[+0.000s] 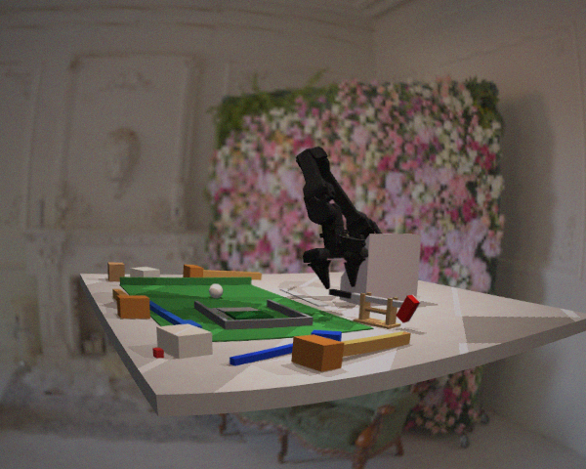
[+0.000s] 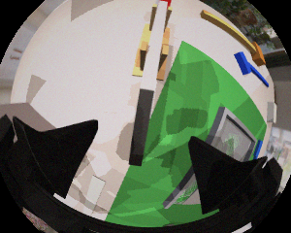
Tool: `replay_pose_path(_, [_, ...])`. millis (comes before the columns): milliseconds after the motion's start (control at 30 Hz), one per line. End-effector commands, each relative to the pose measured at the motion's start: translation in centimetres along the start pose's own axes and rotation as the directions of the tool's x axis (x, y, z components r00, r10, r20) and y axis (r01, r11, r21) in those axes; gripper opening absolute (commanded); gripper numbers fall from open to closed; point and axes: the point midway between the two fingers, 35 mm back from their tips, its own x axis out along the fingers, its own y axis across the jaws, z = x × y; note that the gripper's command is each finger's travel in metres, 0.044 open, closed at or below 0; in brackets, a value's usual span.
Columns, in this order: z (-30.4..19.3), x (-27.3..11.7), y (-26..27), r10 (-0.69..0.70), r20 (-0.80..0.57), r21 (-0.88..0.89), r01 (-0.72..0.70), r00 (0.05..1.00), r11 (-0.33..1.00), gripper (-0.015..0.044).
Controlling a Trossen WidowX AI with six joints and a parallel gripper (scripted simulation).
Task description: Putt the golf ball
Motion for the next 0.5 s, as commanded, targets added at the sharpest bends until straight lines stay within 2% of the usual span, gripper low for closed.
replay_pose_path(0, [-0.6,1.7,0.4,0.012,-0.011,-0.007,-0.012,1.0,1.0,0.044])
replay_pose_path(467, [-1.0,3.1,0.4,0.012,-0.012,-0.007,-0.013,1.0,1.0,0.044])
